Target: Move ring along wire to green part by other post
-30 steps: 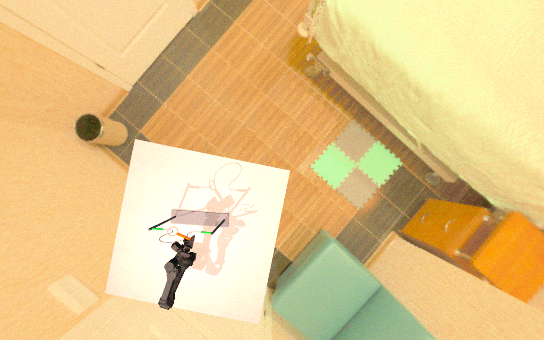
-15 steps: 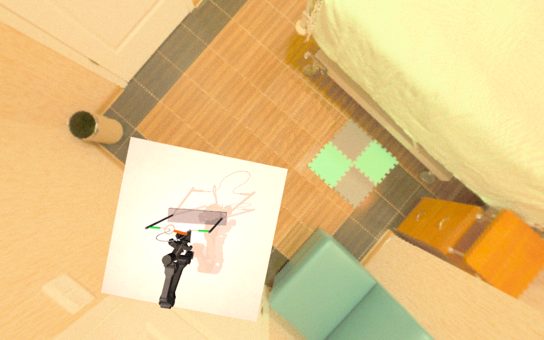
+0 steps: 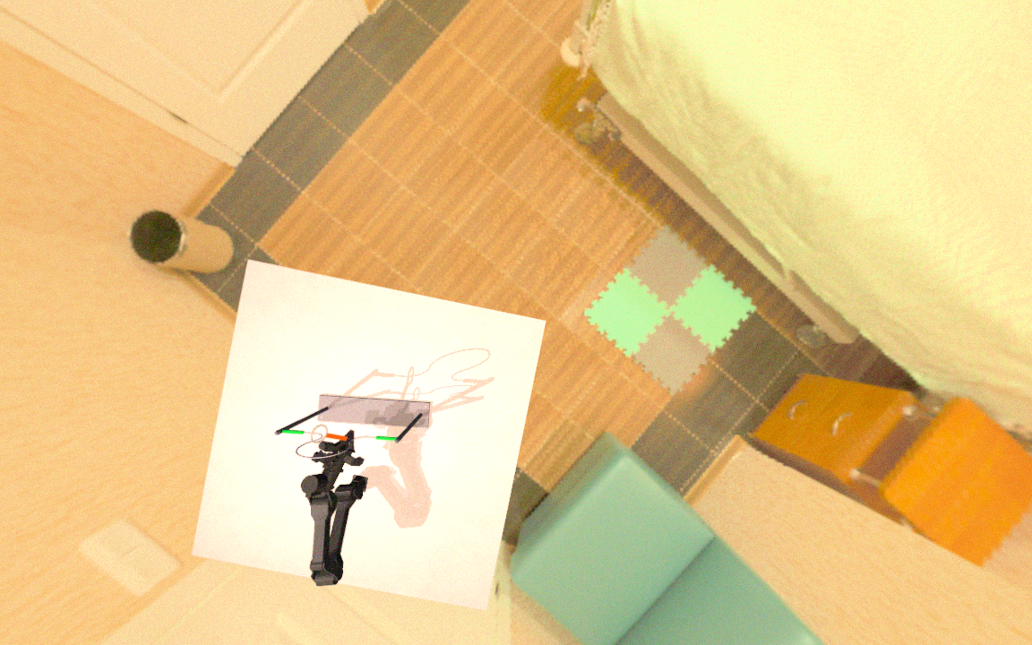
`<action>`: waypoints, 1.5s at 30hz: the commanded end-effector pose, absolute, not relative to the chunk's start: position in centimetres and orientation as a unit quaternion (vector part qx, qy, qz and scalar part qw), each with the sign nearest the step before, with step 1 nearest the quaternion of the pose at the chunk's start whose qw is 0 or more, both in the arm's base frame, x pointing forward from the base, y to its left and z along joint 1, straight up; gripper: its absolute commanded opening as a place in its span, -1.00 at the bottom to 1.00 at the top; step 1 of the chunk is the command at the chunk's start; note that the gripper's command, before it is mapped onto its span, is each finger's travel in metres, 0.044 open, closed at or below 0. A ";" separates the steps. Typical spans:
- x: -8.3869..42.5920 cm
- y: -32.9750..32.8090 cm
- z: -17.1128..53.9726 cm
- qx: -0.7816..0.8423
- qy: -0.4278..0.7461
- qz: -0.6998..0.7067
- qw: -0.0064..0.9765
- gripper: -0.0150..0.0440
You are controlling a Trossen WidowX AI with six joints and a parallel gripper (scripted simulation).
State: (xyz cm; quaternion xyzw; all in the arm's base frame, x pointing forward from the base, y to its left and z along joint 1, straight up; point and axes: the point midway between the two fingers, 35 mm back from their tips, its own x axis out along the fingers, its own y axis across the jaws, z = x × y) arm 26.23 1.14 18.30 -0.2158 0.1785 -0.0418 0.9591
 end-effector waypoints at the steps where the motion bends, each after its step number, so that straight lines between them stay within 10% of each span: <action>1: 26.0 2.5 17.8 -0.173 0.186 -0.033 0.967 -1.00; 45: 25.0 10.6 17.1 -0.022 0.206 0.001 0.978 -1.00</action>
